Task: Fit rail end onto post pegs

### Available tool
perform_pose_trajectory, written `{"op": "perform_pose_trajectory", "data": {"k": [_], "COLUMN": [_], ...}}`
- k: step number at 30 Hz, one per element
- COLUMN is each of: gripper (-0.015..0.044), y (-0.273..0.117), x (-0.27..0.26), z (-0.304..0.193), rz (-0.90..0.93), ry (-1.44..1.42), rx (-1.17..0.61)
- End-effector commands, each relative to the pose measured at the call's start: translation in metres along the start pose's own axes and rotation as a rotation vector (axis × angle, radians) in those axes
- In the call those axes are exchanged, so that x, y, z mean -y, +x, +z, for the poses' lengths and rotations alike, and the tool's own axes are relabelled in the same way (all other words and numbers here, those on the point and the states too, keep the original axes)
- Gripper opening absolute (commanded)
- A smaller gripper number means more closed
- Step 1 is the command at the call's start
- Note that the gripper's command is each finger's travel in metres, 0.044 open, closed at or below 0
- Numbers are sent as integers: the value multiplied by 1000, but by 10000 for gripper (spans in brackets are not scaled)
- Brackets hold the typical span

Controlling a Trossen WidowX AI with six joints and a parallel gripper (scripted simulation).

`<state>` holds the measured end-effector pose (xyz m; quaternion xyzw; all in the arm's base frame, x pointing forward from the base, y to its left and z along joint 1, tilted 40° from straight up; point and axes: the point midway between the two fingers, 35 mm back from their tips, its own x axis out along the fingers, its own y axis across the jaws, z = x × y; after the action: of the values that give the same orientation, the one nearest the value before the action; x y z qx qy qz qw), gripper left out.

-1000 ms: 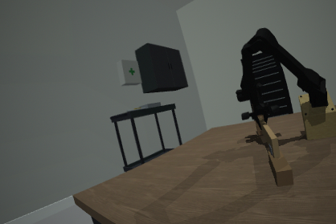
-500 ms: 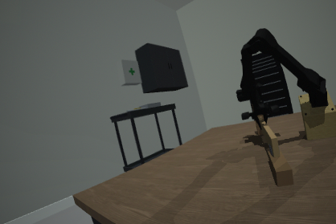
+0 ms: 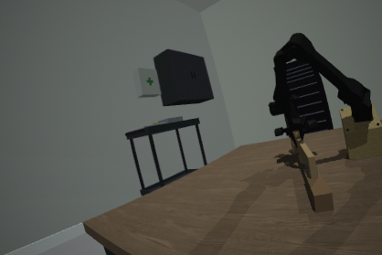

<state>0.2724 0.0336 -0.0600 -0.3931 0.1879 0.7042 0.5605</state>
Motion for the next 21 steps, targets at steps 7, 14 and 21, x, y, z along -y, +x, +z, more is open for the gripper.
{"op": "perform_pose_trajectory", "data": {"k": [7, 14, 21], "gripper": [0, 0, 0], "y": [-3, -3, -3], "x": [1, 1, 1], "z": [-5, -7, -9], "rz": [-9, -9, -9], "ry": [-1, -1, -1], "rx": [-5, -5, -5]}}
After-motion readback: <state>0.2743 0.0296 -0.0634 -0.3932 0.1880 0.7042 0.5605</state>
